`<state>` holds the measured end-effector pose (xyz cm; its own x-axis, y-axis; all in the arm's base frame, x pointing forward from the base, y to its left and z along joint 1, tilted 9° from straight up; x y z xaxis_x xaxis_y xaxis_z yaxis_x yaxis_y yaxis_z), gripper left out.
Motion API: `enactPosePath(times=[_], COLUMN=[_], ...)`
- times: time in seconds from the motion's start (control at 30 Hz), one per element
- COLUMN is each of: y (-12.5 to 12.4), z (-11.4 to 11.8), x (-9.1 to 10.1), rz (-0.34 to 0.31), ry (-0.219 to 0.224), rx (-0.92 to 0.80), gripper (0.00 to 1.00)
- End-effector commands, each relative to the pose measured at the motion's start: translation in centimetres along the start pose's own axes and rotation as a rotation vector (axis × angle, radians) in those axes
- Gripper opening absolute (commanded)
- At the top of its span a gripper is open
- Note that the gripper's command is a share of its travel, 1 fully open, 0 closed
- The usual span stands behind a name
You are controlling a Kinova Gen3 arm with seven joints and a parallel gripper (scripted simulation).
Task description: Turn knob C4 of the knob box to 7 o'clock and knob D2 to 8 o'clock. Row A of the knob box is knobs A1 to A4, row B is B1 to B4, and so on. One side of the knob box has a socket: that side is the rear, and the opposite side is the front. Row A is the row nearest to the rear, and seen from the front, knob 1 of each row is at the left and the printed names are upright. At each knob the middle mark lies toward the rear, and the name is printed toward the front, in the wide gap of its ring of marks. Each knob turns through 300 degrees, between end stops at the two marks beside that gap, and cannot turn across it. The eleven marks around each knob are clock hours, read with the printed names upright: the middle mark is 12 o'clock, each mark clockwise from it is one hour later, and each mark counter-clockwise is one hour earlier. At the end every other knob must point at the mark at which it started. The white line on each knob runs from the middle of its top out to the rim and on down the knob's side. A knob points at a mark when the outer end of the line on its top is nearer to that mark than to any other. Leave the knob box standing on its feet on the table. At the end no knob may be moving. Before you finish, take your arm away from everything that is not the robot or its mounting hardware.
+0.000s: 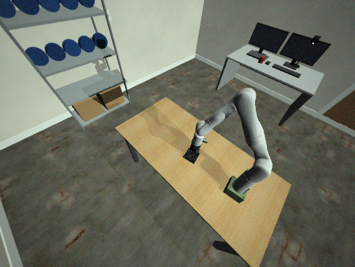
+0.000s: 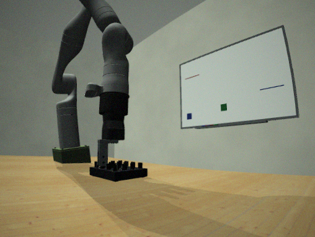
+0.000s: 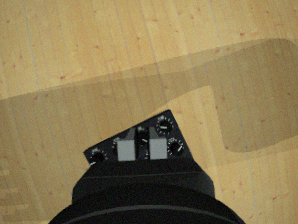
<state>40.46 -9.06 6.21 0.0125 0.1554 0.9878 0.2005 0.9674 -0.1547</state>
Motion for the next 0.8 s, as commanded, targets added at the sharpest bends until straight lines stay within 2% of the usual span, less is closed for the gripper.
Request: enactPosePath(times=[0.0, 0.77], y=[-0.04, -0.04], z=[-0.04, -0.04], x=[0.07, 0.06], rz=[-0.005, -0.004], ry=[-0.002, -0.002], rx=[0.041, 0.354], gripper=[0.3, 0.3])
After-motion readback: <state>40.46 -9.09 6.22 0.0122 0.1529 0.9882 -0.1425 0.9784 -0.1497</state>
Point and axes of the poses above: the point where the finger pads meet when closed, its own x axis back along the fingers, its own z axis across the jaws, y = z × x, the point moved 7 cm from there along x, back along the fingers, and after that the axes turned 12 degrees about x, right-handed, at the moved point
